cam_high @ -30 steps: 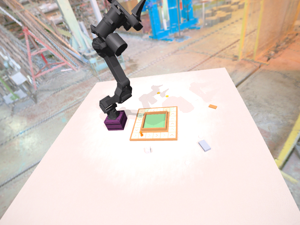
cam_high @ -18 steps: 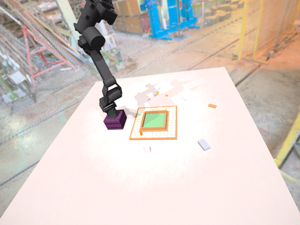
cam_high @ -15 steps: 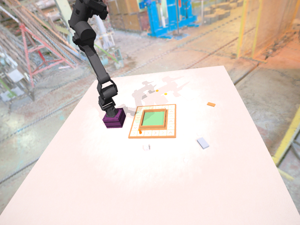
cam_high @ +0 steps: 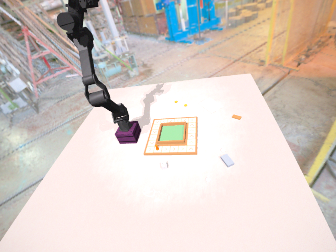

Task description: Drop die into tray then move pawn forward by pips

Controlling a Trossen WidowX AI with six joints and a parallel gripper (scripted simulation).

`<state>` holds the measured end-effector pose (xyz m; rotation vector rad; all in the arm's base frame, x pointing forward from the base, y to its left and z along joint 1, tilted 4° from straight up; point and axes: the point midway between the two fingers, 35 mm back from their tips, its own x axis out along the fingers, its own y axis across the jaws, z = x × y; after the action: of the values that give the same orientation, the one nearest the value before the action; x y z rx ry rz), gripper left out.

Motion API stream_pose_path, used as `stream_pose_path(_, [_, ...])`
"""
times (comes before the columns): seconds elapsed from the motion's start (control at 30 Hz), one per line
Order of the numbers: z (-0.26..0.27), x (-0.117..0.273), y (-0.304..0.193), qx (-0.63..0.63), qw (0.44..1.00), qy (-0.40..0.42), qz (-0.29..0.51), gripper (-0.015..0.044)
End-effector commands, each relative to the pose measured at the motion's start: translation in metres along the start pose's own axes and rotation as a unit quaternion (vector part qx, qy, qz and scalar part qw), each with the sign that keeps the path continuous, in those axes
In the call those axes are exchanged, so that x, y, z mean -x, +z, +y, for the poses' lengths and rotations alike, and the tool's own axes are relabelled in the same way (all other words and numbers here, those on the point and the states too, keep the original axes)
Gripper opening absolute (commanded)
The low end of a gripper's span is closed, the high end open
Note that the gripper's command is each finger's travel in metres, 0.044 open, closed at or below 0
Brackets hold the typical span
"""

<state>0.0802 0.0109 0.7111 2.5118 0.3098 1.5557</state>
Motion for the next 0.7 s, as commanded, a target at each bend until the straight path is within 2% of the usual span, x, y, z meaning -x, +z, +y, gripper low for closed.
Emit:
stream_pose_path(0.0, [-0.049, 0.001, -0.022, 0.141, 0.989, -0.033, 0.023, 0.0275])
stream_pose_path(0.17, [-0.107, -0.001, -0.025, 0.304, 0.949, -0.072, 0.04, 0.0275])
stream_pose_path(0.37, [-0.163, -0.002, -0.008, 0.469, 0.875, -0.106, 0.061, 0.0275])
stream_pose_path(0.67, [-0.251, -0.002, 0.071, 0.677, 0.701, -0.21, 0.073, 0.0275])
